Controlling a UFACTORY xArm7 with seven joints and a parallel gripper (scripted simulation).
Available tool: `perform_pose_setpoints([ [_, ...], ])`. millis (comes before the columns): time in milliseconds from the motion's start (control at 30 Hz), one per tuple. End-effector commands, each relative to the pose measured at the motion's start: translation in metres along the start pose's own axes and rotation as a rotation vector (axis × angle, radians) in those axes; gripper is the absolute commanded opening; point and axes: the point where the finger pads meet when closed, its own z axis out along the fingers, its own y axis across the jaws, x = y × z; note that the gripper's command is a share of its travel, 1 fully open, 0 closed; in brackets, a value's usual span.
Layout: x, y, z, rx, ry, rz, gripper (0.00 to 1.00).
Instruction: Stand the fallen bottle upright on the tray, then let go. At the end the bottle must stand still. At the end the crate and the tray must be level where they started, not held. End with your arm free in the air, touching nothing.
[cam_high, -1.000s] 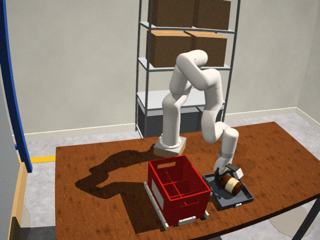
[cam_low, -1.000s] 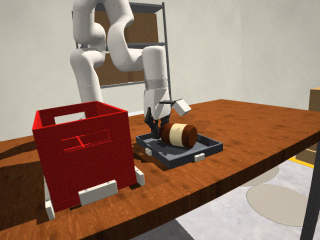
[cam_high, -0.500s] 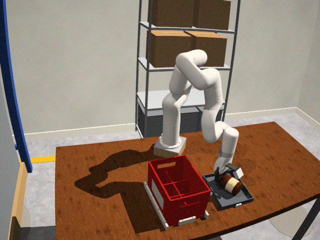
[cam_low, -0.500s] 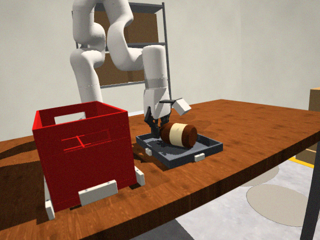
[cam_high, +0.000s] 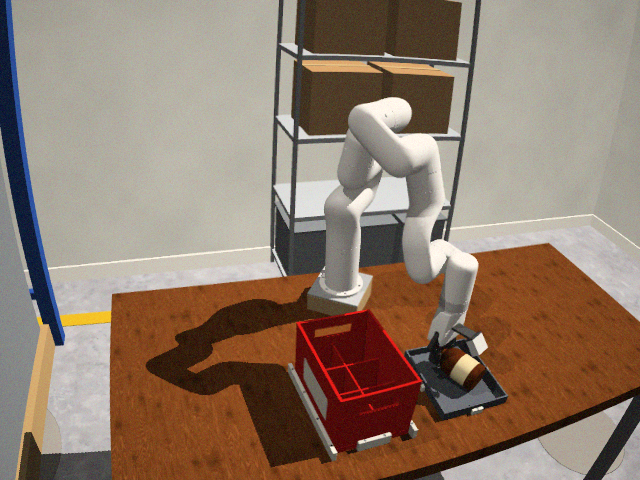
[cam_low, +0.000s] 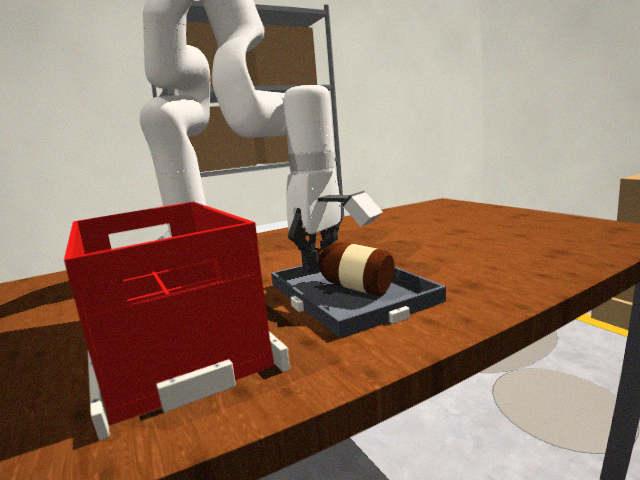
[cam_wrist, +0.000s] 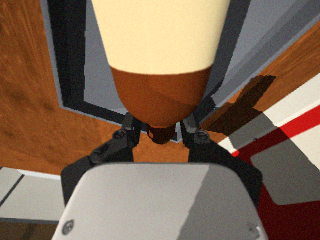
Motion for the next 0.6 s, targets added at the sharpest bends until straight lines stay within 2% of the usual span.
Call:
perform_pose_setpoints([
  [0, 0.002, 0.000, -0.005, 0.000, 0.004, 0.000, 0.00],
  [567, 0.001, 0.000, -0.024, 0.000, 0.004, 0.000, 0.00],
])
